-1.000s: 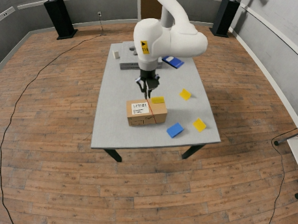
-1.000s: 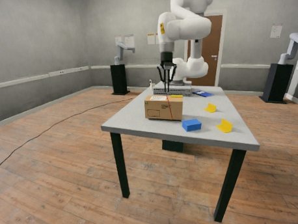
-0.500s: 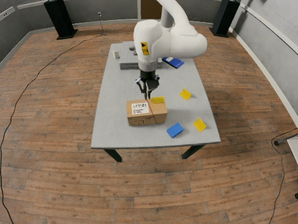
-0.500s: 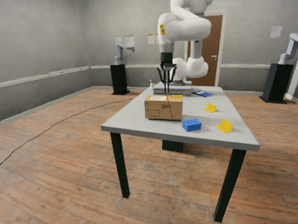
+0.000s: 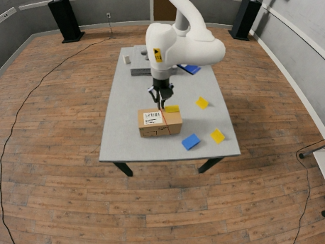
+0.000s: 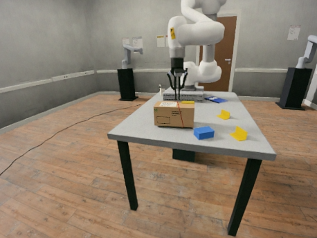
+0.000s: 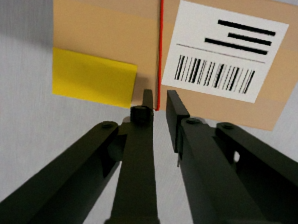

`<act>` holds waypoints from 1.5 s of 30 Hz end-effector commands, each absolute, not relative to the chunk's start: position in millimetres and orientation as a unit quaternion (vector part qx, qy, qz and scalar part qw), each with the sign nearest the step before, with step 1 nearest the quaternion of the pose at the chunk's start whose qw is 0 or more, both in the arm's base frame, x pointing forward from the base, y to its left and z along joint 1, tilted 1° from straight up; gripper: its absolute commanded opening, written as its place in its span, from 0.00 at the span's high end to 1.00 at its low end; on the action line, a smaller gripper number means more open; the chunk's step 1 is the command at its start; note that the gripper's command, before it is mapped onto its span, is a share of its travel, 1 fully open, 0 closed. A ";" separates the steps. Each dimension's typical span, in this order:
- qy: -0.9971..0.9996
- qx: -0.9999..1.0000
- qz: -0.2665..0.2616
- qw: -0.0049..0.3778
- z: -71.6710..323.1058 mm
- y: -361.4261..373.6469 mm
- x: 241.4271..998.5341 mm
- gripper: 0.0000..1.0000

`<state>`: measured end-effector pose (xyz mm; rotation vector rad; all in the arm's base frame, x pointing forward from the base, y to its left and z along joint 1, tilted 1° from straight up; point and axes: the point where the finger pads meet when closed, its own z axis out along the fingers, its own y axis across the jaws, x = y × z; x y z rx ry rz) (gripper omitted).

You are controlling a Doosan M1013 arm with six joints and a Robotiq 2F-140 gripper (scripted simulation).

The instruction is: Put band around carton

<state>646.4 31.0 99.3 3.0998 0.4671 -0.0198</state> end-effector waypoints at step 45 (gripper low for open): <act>0.149 0.989 -0.006 0.003 90.5 30.8 647.1 0.82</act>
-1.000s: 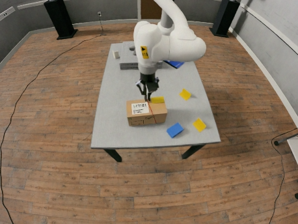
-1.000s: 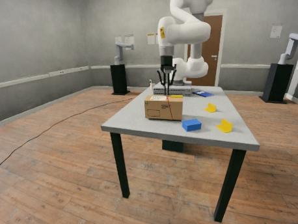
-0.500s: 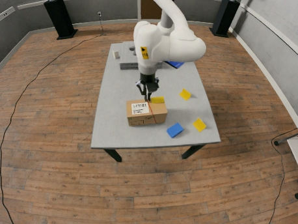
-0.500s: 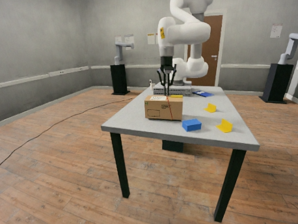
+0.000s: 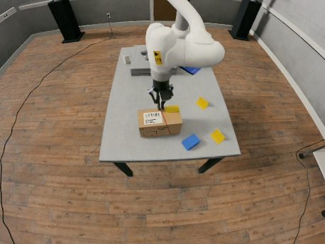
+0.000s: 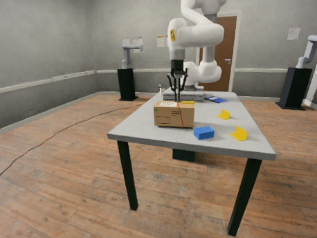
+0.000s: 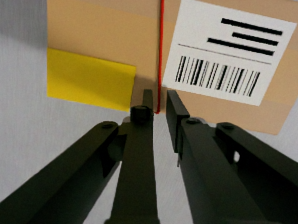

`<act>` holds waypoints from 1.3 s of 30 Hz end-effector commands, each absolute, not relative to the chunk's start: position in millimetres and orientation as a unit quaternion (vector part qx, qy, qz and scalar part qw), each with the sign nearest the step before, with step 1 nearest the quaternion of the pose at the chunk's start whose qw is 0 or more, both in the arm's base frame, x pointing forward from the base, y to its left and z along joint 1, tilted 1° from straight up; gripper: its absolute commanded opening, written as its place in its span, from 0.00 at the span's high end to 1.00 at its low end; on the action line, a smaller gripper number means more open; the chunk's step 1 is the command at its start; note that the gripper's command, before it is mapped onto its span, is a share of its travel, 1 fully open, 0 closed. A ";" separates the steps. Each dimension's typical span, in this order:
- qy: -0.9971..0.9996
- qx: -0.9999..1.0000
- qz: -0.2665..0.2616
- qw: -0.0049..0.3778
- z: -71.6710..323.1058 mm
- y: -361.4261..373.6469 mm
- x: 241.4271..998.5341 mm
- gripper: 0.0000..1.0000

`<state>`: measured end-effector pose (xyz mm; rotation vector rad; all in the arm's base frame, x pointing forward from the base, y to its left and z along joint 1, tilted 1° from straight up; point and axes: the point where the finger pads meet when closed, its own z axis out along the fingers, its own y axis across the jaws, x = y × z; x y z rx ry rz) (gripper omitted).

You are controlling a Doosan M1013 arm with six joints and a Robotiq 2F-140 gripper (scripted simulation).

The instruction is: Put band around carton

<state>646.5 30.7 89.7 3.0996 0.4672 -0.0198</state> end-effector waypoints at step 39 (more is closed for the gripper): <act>0.149 0.989 -0.006 0.003 85.5 30.8 647.0 0.82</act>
